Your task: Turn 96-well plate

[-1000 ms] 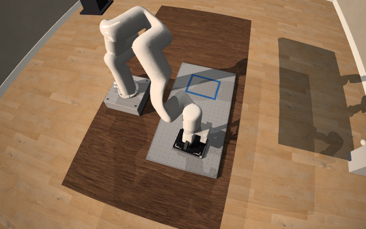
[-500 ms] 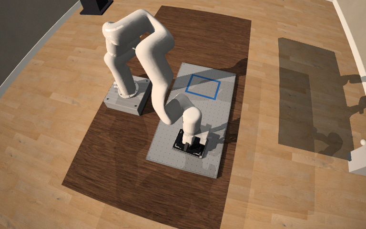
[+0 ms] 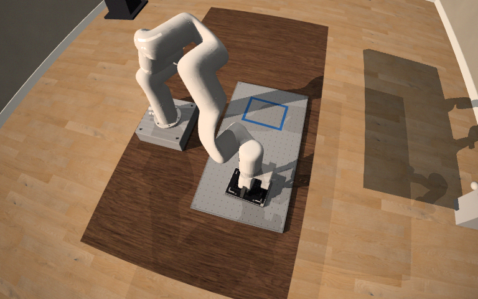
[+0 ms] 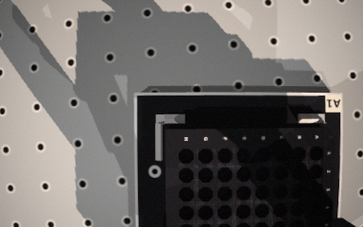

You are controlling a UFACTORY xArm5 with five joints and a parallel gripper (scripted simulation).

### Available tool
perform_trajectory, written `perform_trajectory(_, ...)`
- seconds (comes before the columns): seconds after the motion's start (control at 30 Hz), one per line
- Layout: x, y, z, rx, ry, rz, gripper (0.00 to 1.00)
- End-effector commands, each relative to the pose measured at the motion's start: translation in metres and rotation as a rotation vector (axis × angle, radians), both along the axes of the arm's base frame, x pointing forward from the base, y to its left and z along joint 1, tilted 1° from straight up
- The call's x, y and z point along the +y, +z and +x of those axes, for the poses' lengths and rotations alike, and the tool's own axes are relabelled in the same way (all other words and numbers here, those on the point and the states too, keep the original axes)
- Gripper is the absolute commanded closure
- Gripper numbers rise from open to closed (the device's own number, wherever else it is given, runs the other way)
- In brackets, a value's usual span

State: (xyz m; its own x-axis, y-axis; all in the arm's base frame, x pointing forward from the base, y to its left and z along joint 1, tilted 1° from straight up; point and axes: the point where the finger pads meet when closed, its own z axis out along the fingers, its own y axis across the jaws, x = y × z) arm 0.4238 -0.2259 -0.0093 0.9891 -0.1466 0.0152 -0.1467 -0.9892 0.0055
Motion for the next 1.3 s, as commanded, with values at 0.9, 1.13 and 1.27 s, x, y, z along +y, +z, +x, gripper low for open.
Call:
perform_trajectory(0.9,-0.0006,-0.0024,0.0012,-0.001,0.0,-0.007,1.0)
perform_trajectory(1.13,-0.0006,-0.0034,0.0012,-0.001,0.0,-0.007,1.0)
perform_trajectory(1.27,-0.0007,-0.004,0.0012,-0.001,0.0,-0.007,1.0)
